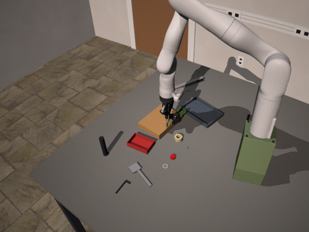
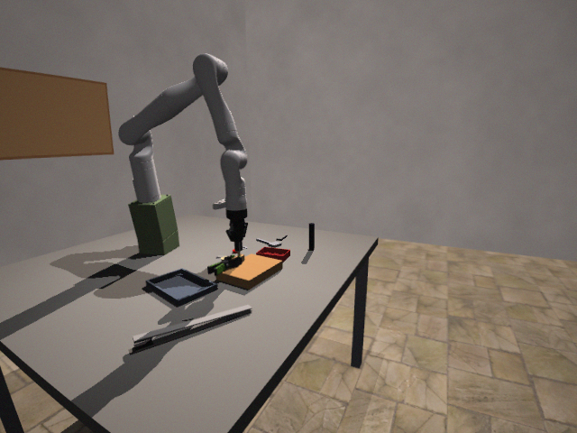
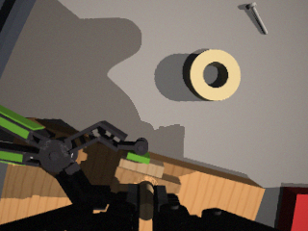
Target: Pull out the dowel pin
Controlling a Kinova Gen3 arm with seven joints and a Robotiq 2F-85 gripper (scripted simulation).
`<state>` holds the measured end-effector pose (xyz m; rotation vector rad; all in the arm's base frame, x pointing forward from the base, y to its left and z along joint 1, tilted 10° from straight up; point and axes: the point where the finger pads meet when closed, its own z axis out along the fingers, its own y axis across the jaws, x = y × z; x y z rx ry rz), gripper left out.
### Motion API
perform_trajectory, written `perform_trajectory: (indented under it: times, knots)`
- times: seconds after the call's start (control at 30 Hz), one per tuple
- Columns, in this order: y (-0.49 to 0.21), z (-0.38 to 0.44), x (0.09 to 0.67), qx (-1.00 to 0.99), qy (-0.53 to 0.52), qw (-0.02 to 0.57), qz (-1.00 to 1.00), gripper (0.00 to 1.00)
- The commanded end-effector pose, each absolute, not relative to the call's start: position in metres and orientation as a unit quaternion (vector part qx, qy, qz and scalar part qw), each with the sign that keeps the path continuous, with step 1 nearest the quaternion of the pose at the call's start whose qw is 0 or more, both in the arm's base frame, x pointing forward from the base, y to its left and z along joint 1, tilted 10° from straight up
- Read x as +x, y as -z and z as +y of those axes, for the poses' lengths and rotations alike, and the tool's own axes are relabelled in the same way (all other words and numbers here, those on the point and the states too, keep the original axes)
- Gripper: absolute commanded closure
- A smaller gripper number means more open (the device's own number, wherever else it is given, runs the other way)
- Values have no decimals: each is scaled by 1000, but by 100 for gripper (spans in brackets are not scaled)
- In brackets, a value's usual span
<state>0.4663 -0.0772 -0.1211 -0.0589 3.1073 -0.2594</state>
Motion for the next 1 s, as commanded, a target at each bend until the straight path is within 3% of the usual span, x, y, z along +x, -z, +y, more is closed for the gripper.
perform_trajectory:
  times: [0.0,0.97]
  knots:
    - [120,-77,467,-32,83,11,996,90]
    - [120,-77,467,-120,84,4,989,90]
